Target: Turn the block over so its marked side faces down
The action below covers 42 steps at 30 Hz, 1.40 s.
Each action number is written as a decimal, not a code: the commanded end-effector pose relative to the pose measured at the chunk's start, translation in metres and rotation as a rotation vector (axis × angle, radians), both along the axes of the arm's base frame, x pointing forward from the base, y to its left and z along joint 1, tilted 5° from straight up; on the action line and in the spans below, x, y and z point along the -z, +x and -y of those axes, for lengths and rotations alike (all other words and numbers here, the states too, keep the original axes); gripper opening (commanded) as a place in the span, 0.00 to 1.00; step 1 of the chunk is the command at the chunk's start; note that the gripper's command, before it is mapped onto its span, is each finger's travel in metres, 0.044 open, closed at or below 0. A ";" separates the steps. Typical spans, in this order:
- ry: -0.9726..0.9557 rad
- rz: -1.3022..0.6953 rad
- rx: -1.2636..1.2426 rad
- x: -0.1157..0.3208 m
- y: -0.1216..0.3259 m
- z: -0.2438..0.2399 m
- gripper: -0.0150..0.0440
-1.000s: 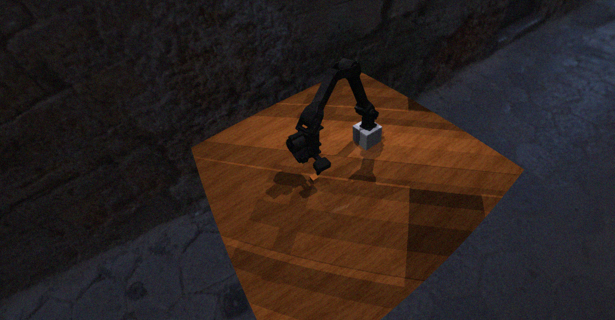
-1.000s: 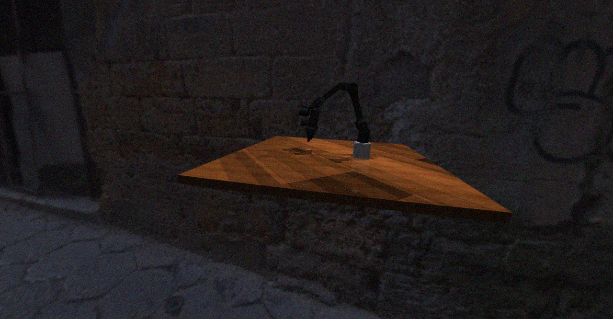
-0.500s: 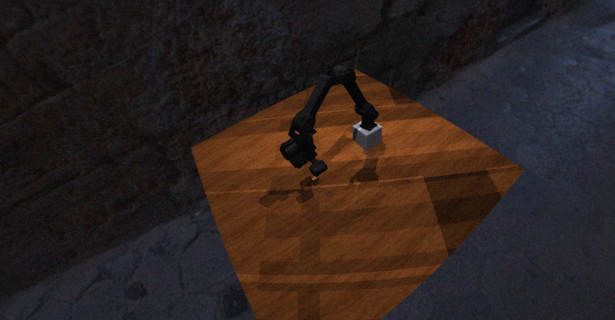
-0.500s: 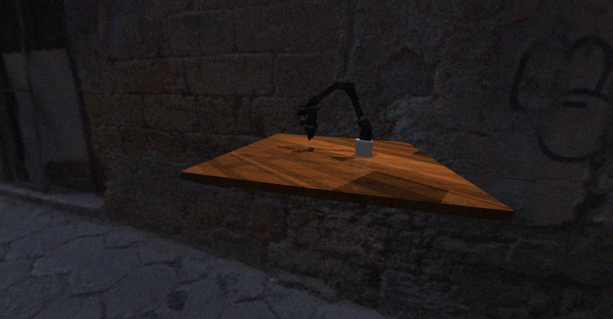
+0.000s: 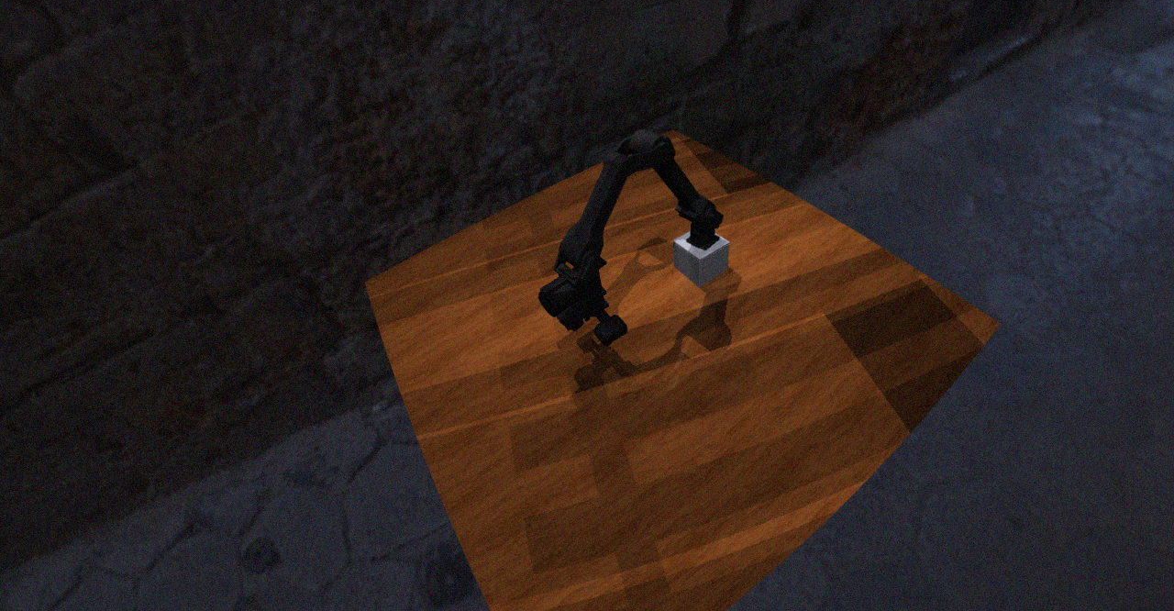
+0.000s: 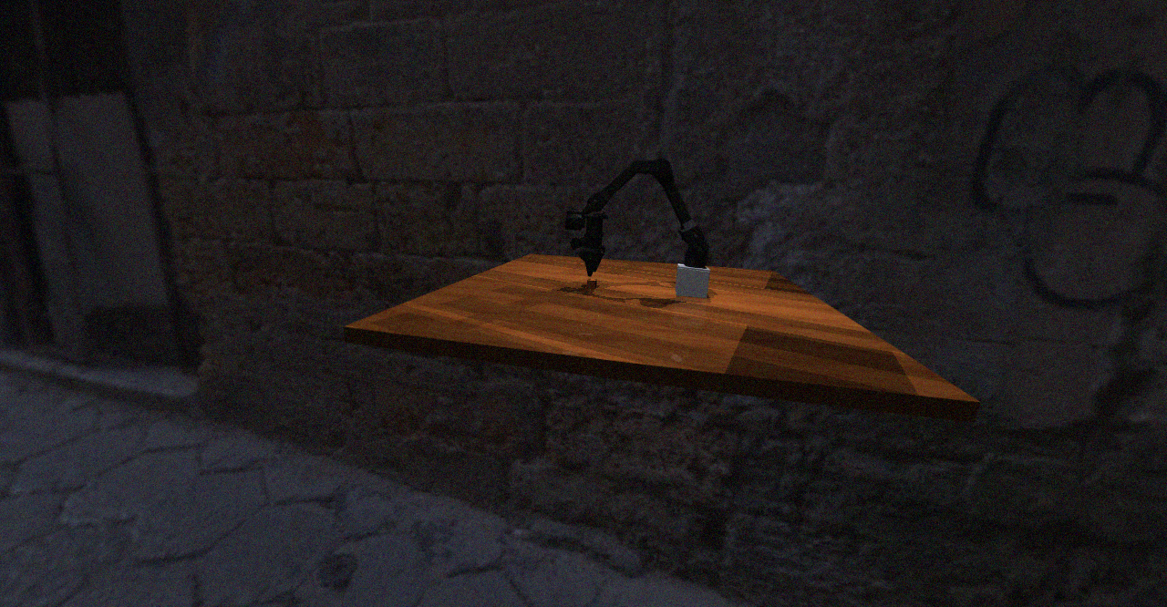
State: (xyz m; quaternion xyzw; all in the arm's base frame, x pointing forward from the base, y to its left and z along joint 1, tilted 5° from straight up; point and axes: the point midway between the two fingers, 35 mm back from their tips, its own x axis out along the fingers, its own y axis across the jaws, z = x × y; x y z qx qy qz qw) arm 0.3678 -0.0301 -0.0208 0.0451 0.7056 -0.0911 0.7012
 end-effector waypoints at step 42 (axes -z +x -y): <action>0.004 -0.011 -0.003 0.038 -0.003 0.001 0.35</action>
